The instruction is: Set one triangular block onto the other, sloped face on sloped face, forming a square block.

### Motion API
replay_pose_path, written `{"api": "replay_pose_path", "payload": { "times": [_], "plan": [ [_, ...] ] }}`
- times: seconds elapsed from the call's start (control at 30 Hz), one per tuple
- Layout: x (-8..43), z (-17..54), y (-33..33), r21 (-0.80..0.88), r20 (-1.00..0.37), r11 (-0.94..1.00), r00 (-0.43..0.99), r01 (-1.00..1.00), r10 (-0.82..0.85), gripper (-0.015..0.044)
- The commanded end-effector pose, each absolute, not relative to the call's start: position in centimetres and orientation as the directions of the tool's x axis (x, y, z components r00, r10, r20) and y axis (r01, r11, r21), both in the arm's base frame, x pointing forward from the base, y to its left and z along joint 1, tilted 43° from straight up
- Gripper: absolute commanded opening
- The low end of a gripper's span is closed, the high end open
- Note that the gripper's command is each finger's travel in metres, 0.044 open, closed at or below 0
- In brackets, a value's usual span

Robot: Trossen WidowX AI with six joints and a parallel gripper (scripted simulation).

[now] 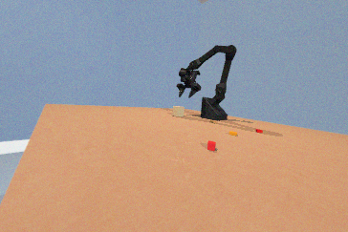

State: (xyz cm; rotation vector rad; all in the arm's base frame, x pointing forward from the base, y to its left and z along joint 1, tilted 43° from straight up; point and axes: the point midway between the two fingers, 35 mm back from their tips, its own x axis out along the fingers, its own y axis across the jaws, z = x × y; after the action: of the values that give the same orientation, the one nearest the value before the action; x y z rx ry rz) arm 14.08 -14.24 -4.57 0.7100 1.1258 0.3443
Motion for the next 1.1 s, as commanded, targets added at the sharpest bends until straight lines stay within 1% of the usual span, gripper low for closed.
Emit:
{"api": "replay_pose_path", "payload": {
  "times": [0.0, 1.07],
  "plan": [
    [13.35, -3.3, -14.91, 0.67, -0.699, 0.737, 0.405, 0.084, 0.59, 0.044],
    [13.68, -3.87, -14.67, 0.671, -0.699, 0.736, 0.411, 0.093, 0.586, 0.044]
  ]
}}
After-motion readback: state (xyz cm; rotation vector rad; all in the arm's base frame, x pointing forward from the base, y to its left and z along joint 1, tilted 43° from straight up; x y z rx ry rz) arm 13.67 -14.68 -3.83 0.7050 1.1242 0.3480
